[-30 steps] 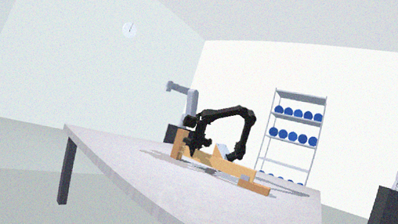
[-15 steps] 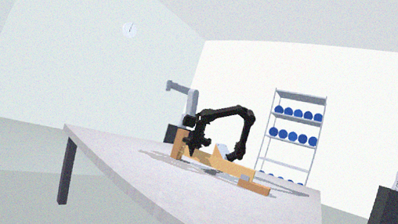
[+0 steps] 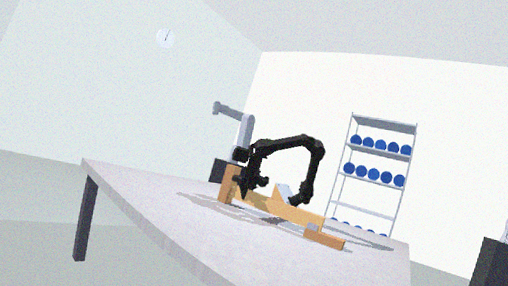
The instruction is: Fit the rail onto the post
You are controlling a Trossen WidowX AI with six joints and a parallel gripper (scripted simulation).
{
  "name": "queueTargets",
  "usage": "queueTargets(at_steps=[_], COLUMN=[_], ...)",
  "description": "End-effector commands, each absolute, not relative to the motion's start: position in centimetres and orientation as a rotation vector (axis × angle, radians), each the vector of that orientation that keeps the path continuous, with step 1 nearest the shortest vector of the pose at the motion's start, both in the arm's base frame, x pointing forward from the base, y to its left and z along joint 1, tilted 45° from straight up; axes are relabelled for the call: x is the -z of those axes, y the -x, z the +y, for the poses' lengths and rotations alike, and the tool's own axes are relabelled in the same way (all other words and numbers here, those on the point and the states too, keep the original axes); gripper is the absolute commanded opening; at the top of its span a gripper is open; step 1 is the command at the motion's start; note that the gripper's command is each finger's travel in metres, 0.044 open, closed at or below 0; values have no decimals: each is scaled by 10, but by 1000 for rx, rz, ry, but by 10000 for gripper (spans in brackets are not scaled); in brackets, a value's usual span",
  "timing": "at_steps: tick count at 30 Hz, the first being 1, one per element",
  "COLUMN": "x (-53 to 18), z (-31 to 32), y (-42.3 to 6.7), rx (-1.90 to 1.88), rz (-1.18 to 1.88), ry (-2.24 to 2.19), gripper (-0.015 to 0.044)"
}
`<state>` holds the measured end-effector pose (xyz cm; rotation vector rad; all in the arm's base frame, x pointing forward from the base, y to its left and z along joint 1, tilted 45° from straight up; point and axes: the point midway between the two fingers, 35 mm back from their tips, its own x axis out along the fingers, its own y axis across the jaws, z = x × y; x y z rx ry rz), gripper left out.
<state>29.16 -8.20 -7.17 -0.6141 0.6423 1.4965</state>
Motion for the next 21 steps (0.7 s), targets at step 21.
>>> queueTargets(at_steps=[21], x=[76], z=[-91], y=[-293], rx=[-1490], rz=[642], ry=[623], gripper=[0])
